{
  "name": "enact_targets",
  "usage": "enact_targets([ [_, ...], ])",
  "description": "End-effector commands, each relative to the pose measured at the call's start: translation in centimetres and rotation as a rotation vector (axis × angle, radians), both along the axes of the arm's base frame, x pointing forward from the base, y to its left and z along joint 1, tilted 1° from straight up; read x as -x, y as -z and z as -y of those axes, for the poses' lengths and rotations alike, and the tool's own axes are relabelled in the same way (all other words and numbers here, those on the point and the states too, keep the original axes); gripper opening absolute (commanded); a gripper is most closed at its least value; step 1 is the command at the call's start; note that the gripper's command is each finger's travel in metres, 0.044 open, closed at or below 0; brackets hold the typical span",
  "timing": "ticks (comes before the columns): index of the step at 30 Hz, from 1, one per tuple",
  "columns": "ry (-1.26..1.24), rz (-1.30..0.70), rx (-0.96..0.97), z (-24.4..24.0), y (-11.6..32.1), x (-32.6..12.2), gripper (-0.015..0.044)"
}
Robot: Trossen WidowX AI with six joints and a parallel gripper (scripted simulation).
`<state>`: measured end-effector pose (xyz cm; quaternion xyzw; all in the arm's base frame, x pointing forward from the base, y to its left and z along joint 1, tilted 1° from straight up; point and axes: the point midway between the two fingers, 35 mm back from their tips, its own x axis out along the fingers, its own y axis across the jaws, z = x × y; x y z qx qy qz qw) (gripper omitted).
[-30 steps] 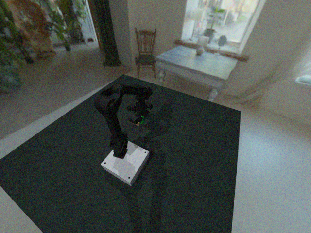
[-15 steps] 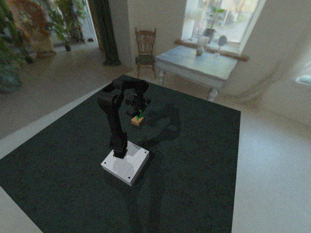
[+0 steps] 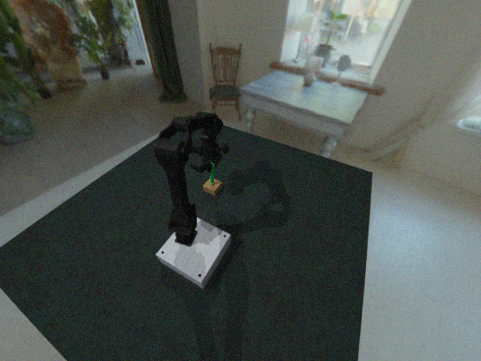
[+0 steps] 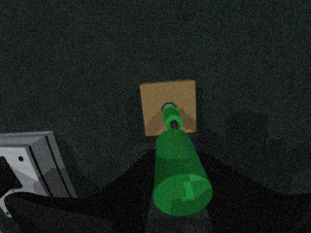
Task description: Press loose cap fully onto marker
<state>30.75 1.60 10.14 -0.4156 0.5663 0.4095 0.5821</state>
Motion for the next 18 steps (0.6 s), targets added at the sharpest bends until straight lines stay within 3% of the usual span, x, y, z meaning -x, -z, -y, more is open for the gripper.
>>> enact_targets([
  [1, 0.007, -0.010, 0.007, -0.6, -0.1, -0.5, 0.0000],
  [18, 0.008, -0.010, 0.007, -0.8, 1.3, -0.6, 0.0000],
])
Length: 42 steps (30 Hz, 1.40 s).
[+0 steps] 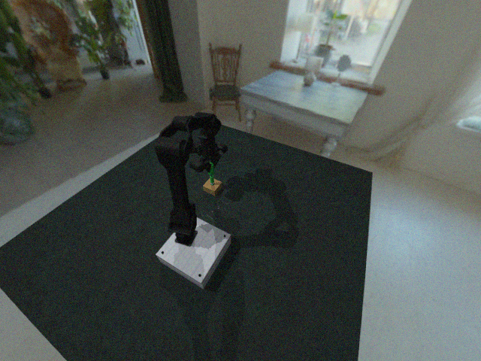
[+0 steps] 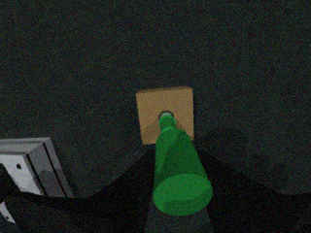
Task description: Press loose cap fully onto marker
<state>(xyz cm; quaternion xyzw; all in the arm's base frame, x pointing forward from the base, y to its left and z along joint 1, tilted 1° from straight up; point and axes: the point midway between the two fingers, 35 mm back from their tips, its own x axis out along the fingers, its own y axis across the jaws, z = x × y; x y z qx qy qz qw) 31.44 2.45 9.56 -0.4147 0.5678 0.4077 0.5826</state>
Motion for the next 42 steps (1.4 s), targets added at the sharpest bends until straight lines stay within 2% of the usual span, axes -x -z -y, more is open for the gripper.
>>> enact_targets([
  [1, 0.003, -0.010, 0.005, 0.1, 0.8, 0.1, 0.0000],
  [29, 0.003, -0.010, 0.005, 0.1, 5.3, 0.0, 0.0000],
  [42, 0.003, -0.010, 0.005, 0.1, 5.4, 0.1, 0.0000],
])
